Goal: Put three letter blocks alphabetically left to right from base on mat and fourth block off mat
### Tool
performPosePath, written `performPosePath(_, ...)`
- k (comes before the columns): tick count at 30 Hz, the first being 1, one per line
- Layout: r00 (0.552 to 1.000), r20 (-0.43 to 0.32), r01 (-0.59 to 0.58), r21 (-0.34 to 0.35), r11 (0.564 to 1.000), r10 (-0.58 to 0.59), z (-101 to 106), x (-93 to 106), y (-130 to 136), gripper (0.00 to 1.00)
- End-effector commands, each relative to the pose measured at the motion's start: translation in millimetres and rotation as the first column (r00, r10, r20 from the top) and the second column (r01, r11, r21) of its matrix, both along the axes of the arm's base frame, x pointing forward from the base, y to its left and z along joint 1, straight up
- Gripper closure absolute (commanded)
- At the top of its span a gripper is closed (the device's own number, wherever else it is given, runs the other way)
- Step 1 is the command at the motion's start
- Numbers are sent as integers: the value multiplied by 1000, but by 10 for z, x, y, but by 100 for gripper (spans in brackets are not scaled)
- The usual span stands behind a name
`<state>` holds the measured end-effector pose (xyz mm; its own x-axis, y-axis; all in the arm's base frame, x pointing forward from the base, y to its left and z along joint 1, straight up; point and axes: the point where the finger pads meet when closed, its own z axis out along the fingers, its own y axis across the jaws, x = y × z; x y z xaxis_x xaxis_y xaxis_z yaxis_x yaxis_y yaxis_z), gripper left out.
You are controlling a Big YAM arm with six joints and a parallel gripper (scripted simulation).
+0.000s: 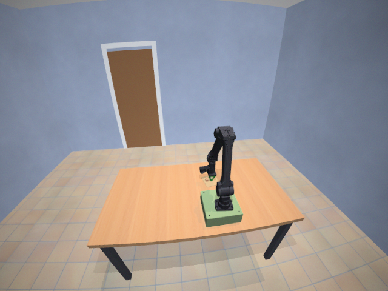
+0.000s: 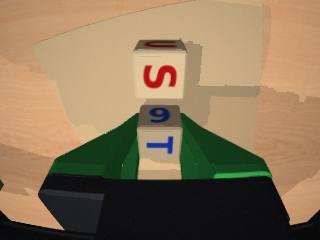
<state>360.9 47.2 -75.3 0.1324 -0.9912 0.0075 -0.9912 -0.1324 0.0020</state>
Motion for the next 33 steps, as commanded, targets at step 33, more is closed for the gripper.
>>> performPosePath(33, 998, 58, -1, 12, 1000, 0, 68, 295, 8, 80)
